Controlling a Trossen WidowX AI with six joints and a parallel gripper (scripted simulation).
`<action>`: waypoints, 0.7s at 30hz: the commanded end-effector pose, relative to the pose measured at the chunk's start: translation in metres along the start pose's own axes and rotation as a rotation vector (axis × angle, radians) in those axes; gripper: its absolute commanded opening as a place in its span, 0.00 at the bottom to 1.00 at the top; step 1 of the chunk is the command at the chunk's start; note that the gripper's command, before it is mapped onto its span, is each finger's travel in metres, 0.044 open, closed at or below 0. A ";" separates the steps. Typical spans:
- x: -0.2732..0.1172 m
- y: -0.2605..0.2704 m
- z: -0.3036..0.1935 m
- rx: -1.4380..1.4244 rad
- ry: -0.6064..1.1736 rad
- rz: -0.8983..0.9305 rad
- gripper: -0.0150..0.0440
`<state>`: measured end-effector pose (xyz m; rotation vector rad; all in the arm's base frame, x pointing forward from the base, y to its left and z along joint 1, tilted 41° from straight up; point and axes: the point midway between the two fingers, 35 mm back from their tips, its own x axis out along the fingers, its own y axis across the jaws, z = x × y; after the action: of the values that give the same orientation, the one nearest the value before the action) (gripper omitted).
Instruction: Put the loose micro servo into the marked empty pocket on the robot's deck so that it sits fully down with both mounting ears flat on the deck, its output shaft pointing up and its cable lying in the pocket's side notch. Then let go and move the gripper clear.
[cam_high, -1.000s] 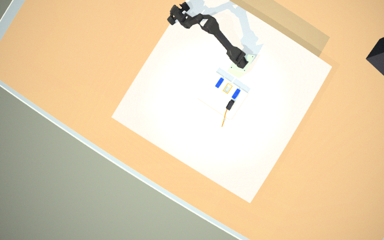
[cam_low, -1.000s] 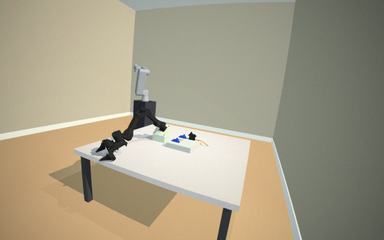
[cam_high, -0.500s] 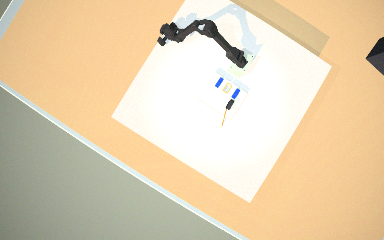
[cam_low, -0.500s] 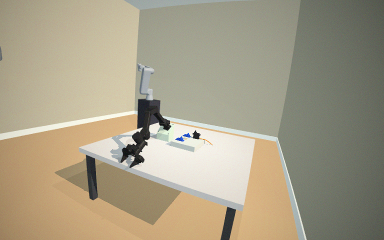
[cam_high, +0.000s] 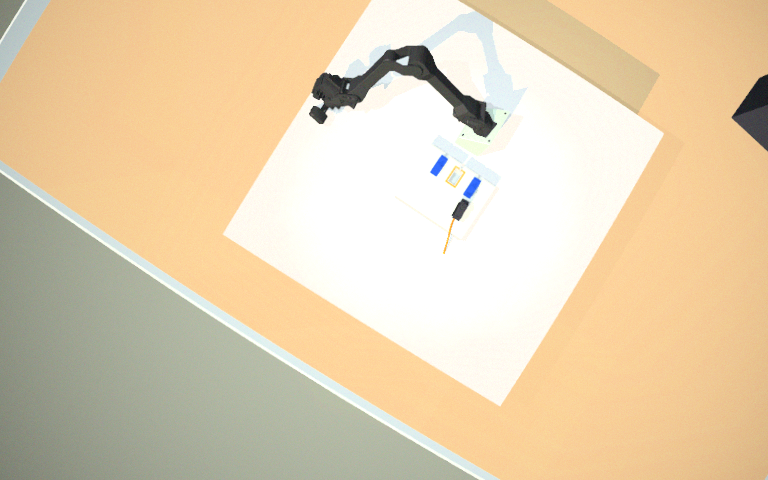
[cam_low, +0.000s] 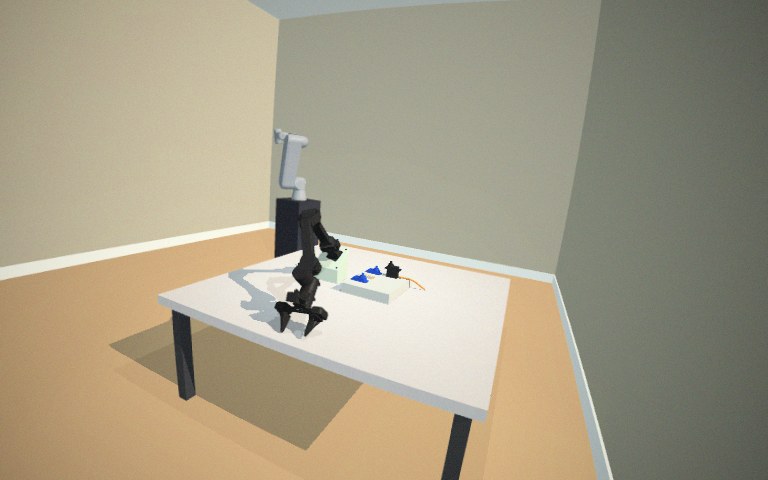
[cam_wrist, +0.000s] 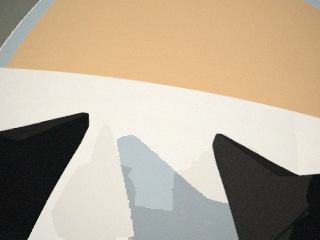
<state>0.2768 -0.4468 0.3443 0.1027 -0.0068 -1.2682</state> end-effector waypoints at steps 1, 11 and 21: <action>-0.013 0.036 -0.015 -0.023 0.049 0.061 1.00; -0.046 0.108 -0.062 -0.067 0.180 0.205 1.00; -0.109 0.191 -0.142 -0.173 0.393 0.347 1.00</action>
<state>0.4148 -0.3120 0.2522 0.1800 0.3143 -0.9393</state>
